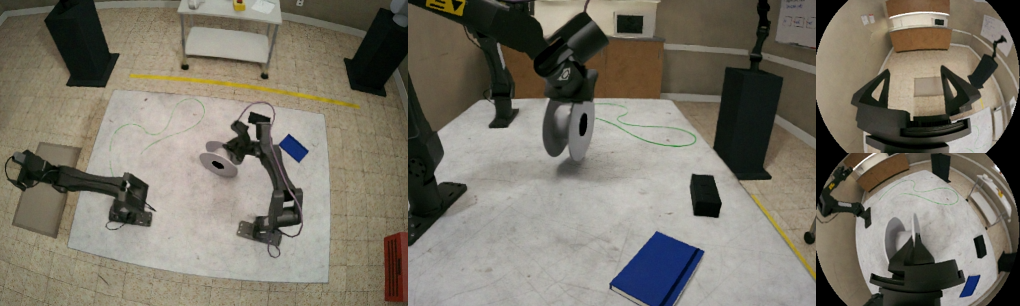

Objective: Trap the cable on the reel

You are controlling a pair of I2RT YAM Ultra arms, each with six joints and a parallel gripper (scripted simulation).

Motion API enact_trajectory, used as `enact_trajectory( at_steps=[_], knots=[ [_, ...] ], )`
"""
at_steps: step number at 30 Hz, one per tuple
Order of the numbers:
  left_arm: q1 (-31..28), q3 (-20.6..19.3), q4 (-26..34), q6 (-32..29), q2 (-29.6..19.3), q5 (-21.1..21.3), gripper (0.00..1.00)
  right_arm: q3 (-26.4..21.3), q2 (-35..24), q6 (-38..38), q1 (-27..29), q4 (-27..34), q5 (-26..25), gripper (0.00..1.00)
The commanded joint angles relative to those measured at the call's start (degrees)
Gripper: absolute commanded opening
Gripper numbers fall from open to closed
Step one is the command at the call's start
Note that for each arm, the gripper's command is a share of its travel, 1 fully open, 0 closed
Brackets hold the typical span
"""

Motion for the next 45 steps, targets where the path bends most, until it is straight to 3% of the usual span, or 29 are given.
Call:
enact_trajectory(
  at_steps=[1,10,45],
  knots=[
    [-0.29,-0.07,0.86,0.36,0.41,-0.58,1.00,2.24,-2.39,0.78,0.85,1.53,-1.11,0.00],
    [-0.29,-0.07,0.86,0.36,0.41,-0.58,1.00,-0.75,-2.59,1.62,0.98,2.18,-0.59,0.00],
    [-0.29,-0.07,0.86,0.36,0.41,-0.58,1.00,-3.83,-5.72,7.58,1.79,6.65,3.65,0.00]
  ],
)
